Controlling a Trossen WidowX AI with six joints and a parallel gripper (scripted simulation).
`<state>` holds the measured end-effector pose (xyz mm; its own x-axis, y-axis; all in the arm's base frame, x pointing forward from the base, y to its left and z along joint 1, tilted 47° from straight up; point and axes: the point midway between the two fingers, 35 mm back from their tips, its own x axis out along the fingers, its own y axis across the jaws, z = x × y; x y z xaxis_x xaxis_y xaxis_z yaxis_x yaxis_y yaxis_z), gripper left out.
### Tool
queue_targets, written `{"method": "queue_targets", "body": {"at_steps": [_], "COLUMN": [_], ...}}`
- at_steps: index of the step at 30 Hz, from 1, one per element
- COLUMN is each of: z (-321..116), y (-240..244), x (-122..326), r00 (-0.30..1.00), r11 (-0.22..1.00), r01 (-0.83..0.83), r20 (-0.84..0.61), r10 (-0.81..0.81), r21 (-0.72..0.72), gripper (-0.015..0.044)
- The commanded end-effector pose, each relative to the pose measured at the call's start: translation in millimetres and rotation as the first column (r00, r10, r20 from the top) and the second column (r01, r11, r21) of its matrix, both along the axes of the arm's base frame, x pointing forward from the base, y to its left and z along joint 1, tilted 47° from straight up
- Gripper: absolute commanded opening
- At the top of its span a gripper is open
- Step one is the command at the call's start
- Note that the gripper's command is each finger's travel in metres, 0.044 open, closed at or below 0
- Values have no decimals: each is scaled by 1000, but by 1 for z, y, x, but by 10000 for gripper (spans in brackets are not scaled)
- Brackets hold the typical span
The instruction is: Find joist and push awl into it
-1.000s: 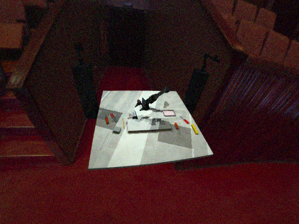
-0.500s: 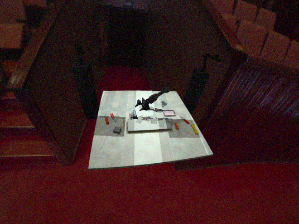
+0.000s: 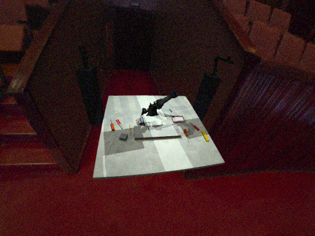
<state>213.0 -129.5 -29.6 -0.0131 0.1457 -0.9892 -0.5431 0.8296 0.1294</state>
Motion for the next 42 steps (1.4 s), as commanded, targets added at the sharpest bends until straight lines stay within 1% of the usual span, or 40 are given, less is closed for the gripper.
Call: {"method": "queue_targets", "body": {"at_steps": [1, 5, 8, 10, 13, 15, 35, 42], "z": [-14, -31, -44, -53, -68, -74, -76, -84], "y": [-5, -11, -15, -17, -21, -22, -23, -16], "x": [5, 8, 9, 9, 9, 9, 9, 10], "r00": [956, 833, 703, 601, 430, 347, 337, 337], "r11": [940, 775, 612, 499, 346, 289, 283, 283], "r01": [-294, -553, -712, -799, -901, -934, -938, -938], "r20": [39, 193, 360, 482, 656, 723, 731, 731], "r10": [292, 519, 614, 638, 621, 597, 593, 593], "r21": [171, 306, 346, 335, 263, 210, 202, 202], "gripper": [440, 440, 440, 440, 440, 440, 440, 440]}}
